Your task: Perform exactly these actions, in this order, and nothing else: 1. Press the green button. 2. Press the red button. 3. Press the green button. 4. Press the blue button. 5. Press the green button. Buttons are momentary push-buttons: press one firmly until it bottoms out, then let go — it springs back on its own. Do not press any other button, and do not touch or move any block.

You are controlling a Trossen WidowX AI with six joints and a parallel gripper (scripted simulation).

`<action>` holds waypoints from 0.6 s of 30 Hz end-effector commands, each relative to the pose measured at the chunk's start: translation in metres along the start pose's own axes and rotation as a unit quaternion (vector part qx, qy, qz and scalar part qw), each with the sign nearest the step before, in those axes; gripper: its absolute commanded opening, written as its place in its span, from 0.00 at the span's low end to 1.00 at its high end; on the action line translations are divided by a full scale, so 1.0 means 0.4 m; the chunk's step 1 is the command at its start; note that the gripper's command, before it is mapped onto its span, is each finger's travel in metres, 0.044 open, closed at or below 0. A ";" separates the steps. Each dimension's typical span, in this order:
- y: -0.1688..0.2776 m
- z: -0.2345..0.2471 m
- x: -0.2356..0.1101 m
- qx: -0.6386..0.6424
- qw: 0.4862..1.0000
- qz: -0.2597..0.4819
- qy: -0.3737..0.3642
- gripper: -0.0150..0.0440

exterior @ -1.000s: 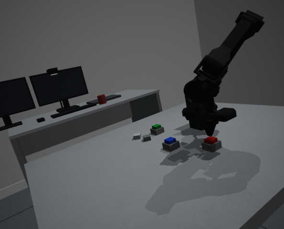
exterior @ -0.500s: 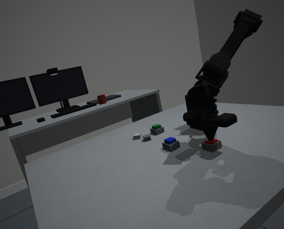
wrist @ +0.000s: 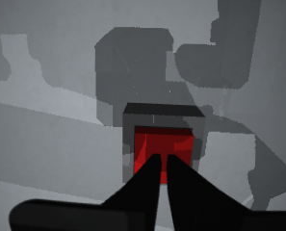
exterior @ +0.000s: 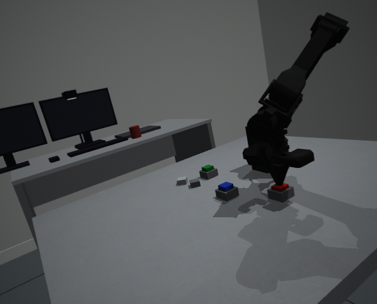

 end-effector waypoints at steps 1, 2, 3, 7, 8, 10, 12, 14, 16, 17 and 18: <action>-0.002 0.000 -0.054 0.000 1.000 -0.002 0.000 0.29; 0.000 0.000 -0.068 0.000 1.000 -0.002 0.000 0.29; 0.000 0.000 -0.073 0.001 1.000 -0.002 0.000 0.29; -0.002 -0.001 -0.089 0.000 1.000 -0.001 0.002 0.29; -0.004 -0.003 -0.109 0.000 1.000 -0.001 0.003 0.29; -0.005 -0.004 -0.162 0.000 1.000 0.000 0.004 0.29; -0.002 -0.002 -0.210 0.001 1.000 0.000 0.003 0.29; 0.000 -0.001 -0.226 0.001 1.000 -0.001 0.002 0.29; 0.000 -0.001 -0.226 0.001 1.000 -0.001 0.002 0.29; -0.003 -0.006 -0.226 0.001 1.000 -0.001 0.003 0.29; -0.012 -0.021 -0.227 0.001 1.000 -0.002 0.008 0.29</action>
Point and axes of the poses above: the point midway between the two fingers, 35 mm back from their tips, its own x axis out along the fingers, its own z axis across the jaws, y = z × x, the point moved 7 cm from there along -x, back along the fingers, and after that the axes turned 14 degrees about -x, right-handed, at the moved point
